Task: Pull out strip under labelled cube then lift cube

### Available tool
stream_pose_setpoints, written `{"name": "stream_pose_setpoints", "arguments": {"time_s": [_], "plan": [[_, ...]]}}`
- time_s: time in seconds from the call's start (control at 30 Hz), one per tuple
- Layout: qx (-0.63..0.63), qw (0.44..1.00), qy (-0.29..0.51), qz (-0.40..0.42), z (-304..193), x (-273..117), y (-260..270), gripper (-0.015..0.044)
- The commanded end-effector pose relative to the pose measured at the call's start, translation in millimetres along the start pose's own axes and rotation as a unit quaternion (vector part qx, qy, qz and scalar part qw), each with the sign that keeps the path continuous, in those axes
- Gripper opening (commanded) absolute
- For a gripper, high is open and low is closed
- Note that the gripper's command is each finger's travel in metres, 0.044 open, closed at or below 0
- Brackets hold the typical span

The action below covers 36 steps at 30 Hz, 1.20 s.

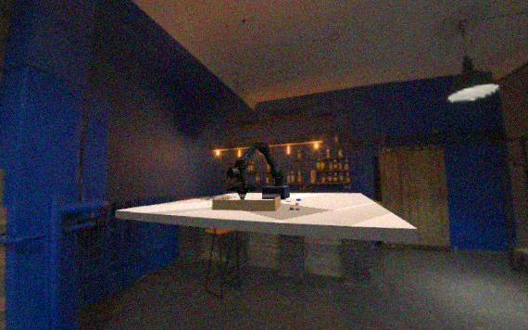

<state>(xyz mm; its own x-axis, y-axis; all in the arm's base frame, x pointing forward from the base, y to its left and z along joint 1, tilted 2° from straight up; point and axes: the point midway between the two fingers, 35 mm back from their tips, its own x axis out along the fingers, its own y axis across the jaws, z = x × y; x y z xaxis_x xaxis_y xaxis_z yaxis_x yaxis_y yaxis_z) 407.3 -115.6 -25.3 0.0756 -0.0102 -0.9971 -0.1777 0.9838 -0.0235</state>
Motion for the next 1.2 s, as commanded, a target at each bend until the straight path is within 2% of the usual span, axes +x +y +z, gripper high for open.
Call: {"name": "stream_pose_setpoints", "arguments": {"time_s": [0.0, 0.63, 1.17], "plan": [[0.002, 1.000, 0.000, 0.002, 0.0, 2.4, 0.7, 0.0000], [0.002, 1.000, 0.000, 0.002, 0.3, 4.2, 0.5, 0.0000], [0.002, 1.000, 0.001, 0.002, -23.2, 5.2, -0.1, 0.0000]]}}
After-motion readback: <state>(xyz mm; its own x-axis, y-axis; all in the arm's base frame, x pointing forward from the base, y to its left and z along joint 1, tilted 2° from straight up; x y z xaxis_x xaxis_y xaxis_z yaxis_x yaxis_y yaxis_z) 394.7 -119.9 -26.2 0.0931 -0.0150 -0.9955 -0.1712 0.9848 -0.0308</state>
